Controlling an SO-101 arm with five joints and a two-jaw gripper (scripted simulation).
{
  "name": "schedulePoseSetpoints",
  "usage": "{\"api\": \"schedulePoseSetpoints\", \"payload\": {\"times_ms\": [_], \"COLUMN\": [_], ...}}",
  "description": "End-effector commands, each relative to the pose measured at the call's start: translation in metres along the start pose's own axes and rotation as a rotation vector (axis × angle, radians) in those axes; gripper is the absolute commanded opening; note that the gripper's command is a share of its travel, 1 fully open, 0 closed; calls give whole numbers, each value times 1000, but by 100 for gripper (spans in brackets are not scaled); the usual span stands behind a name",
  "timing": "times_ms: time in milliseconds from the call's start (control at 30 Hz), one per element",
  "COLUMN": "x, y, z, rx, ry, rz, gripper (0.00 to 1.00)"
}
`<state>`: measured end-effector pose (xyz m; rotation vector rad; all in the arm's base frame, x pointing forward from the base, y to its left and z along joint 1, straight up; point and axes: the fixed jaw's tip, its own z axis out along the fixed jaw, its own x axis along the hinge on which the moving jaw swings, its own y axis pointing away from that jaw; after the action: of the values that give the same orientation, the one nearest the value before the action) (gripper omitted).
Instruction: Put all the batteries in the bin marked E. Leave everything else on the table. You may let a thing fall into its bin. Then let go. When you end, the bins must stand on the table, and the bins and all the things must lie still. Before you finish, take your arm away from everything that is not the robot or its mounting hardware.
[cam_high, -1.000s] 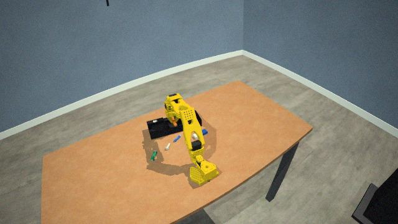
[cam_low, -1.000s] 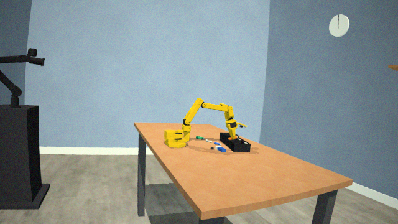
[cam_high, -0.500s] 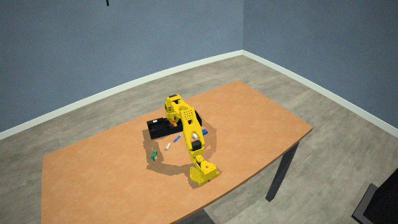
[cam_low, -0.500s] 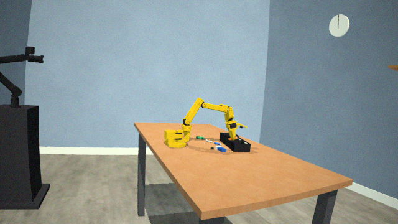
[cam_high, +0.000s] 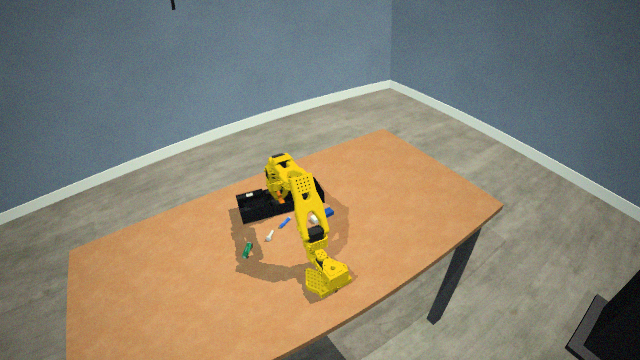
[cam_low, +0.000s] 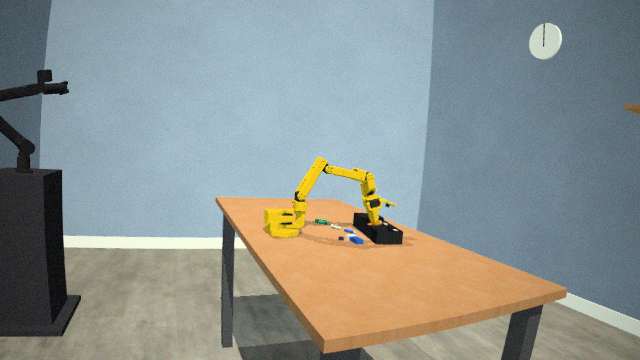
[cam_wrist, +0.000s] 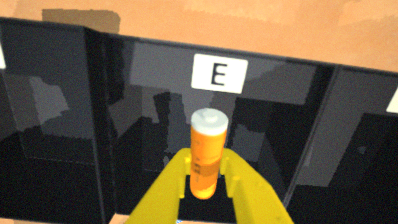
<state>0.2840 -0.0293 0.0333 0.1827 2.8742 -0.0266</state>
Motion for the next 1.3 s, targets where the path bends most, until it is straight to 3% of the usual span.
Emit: {"api": "schedulePoseSetpoints", "payload": {"times_ms": [0,867,1267], "x": [-12,-11,-11], "y": [-2,-2,-2], "z": [-13,-7,-7], "rx": [0,0,0], "ry": [-85,-85,-85], "rz": [14,14,14], "gripper": [0,0,8]}}
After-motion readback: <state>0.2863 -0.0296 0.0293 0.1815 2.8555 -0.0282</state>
